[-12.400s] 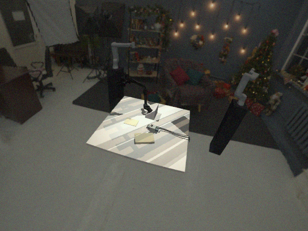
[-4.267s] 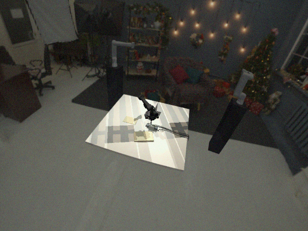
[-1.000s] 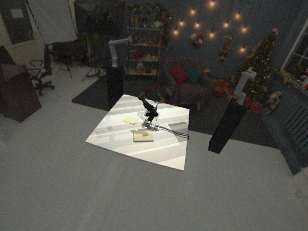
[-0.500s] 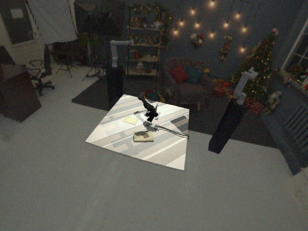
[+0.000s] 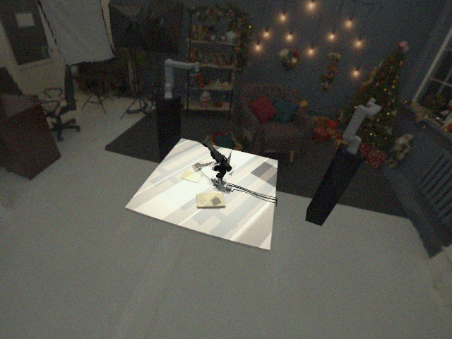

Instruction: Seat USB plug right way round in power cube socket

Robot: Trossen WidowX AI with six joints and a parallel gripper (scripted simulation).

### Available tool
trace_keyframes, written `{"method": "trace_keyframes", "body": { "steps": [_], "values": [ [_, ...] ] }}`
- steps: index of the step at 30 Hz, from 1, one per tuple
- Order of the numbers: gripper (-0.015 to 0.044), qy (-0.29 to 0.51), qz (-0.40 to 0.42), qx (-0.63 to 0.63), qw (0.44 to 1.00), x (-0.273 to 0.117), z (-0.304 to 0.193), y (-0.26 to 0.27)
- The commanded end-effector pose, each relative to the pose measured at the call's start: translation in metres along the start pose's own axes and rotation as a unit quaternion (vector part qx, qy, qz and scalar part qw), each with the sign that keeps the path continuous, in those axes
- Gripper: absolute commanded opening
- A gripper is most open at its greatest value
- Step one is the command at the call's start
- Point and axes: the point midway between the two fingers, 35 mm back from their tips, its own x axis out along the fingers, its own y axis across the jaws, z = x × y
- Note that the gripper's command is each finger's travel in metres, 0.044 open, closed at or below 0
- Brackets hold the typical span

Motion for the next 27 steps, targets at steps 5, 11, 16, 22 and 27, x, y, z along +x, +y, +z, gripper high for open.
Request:
{"method": "trace_keyframes", "body": {
  "steps": [5, 11, 16, 22, 27],
  "values": [
    [0.0000, 0.004, -0.003, -0.004, 1.000, 0.0020, -0.0004, -0.0015],
    [0.0000, 0.007, -0.003, -0.004, 1.000, 0.0027, -0.0007, -0.0014],
    [0.0000, 0.009, -0.003, -0.003, 1.000, 0.0033, -0.0009, -0.0014],
    [0.0000, 0.012, -0.003, -0.003, 1.000, 0.0040, -0.0012, -0.0014],
    [0.0000, 0.015, -0.003, -0.003, 1.000, 0.0046, -0.0014, -0.0014]
  ]
}}
